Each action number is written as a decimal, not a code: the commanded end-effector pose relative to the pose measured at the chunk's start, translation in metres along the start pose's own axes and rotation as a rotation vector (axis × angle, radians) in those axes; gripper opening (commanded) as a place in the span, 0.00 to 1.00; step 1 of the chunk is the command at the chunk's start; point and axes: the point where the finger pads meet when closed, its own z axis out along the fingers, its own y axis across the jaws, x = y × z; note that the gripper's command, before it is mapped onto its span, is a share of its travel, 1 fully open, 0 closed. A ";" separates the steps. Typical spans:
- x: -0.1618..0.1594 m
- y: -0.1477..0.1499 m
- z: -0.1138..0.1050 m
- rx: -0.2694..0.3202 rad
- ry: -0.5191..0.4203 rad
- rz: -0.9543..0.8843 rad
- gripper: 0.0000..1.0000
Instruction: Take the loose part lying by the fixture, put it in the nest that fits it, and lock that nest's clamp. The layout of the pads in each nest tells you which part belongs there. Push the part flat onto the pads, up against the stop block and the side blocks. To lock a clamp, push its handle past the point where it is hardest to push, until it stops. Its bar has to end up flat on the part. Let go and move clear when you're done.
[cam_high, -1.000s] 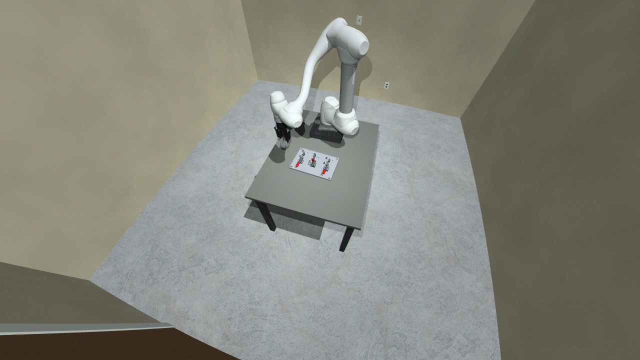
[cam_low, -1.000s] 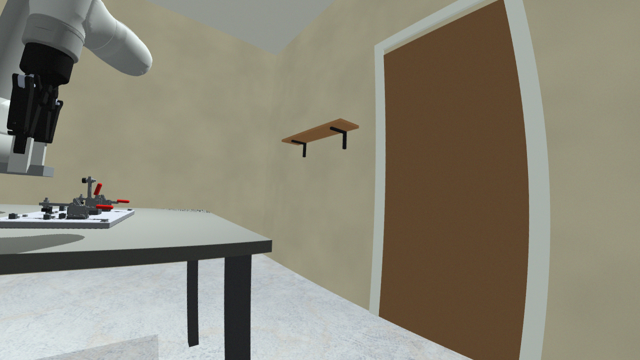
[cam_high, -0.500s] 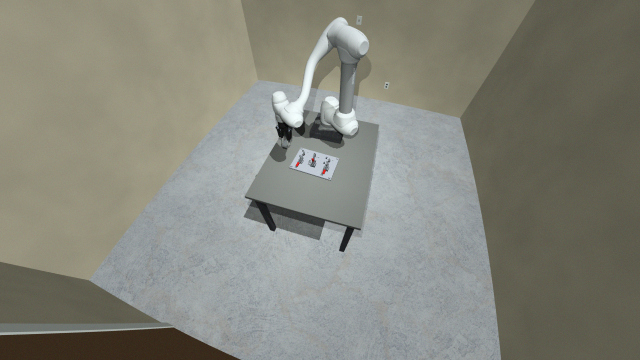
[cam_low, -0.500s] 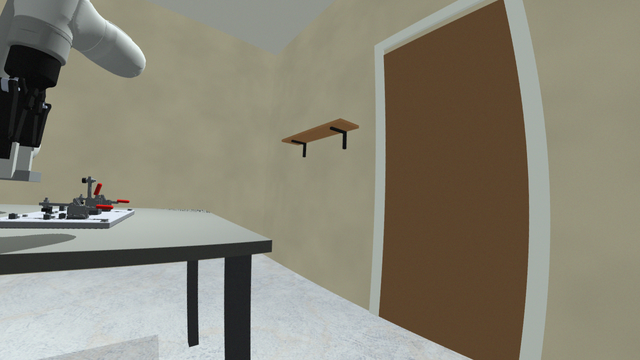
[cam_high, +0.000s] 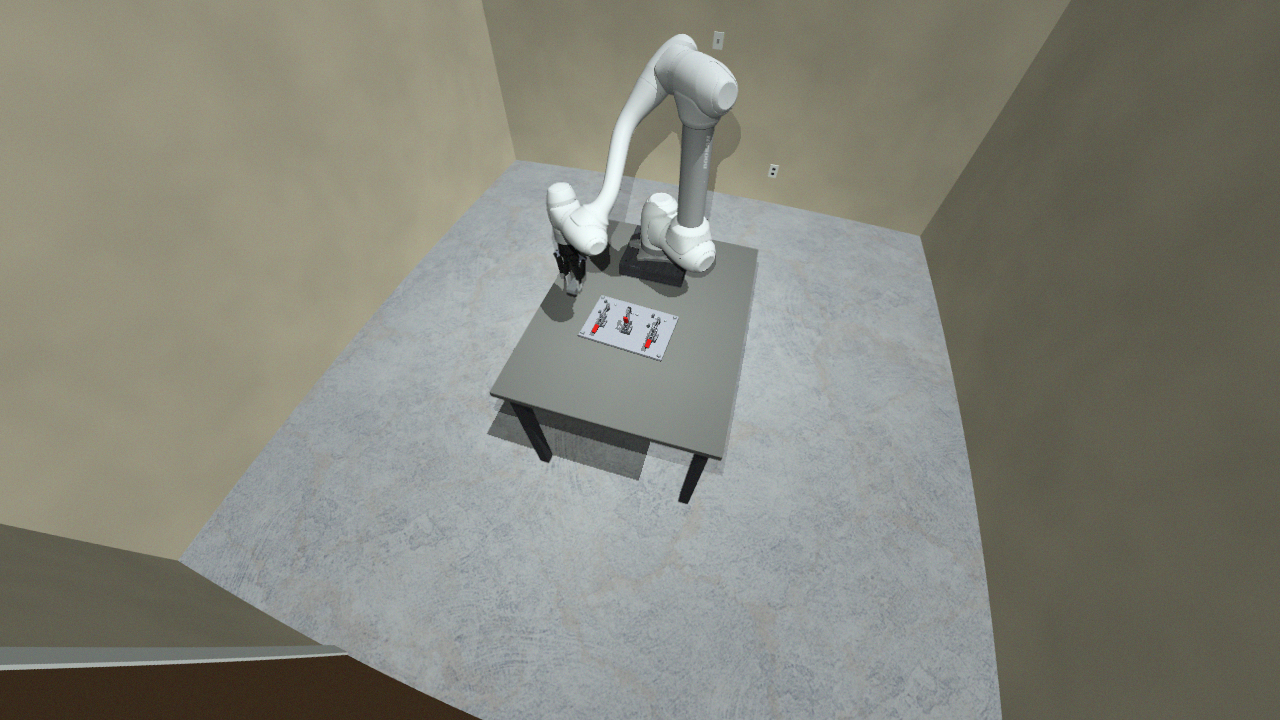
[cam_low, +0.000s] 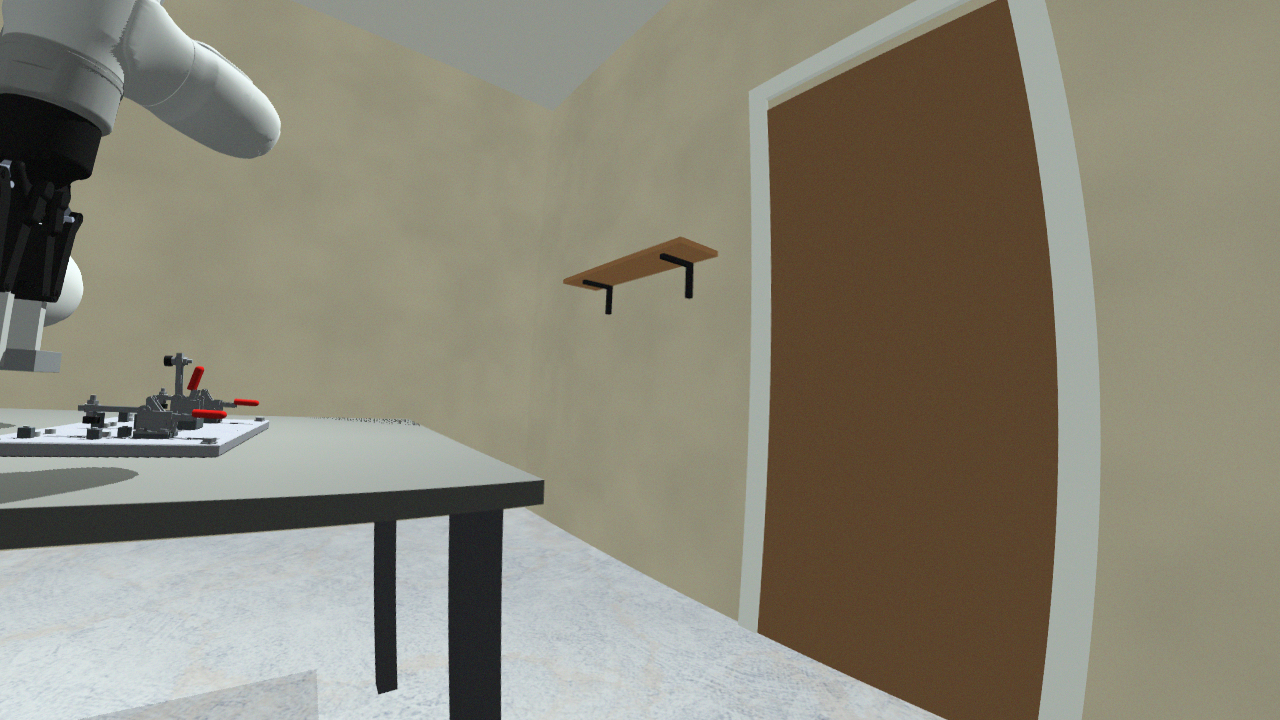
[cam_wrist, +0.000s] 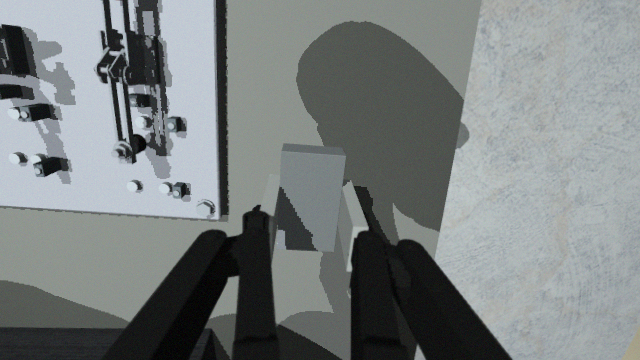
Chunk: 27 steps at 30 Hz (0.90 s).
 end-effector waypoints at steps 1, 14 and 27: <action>-0.001 0.000 0.001 0.000 0.000 0.000 0.10; -0.004 0.000 0.002 0.000 0.000 0.000 0.10; -0.004 0.000 0.002 0.000 0.000 0.000 0.10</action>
